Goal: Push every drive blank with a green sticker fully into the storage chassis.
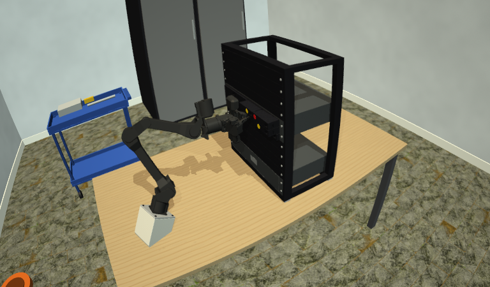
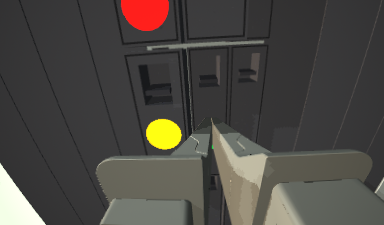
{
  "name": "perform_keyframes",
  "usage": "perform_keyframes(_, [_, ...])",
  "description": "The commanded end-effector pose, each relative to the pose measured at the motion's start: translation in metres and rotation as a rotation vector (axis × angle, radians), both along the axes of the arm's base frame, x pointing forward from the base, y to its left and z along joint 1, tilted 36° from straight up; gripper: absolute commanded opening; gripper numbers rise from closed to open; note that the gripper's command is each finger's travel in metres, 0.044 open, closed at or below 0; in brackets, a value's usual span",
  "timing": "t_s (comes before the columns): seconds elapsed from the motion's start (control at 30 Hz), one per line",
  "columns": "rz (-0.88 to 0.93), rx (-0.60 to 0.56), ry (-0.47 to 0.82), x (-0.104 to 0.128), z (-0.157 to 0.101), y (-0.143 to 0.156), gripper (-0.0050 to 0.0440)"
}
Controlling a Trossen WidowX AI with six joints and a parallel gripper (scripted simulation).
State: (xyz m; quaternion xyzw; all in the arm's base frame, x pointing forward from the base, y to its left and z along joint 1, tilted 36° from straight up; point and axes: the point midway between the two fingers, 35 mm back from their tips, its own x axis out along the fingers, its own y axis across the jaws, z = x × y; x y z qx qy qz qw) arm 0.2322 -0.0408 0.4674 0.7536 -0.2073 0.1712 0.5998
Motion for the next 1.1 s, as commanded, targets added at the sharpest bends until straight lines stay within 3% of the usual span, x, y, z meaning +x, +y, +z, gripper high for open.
perform_keyframes(0.0, [-0.004, -0.009, -0.04, -0.0066, 0.0142, 0.0014, 0.0])
perform_keyframes(1.07, [-0.004, -0.009, -0.04, -0.0036, 0.0155, 0.0014, 0.0])
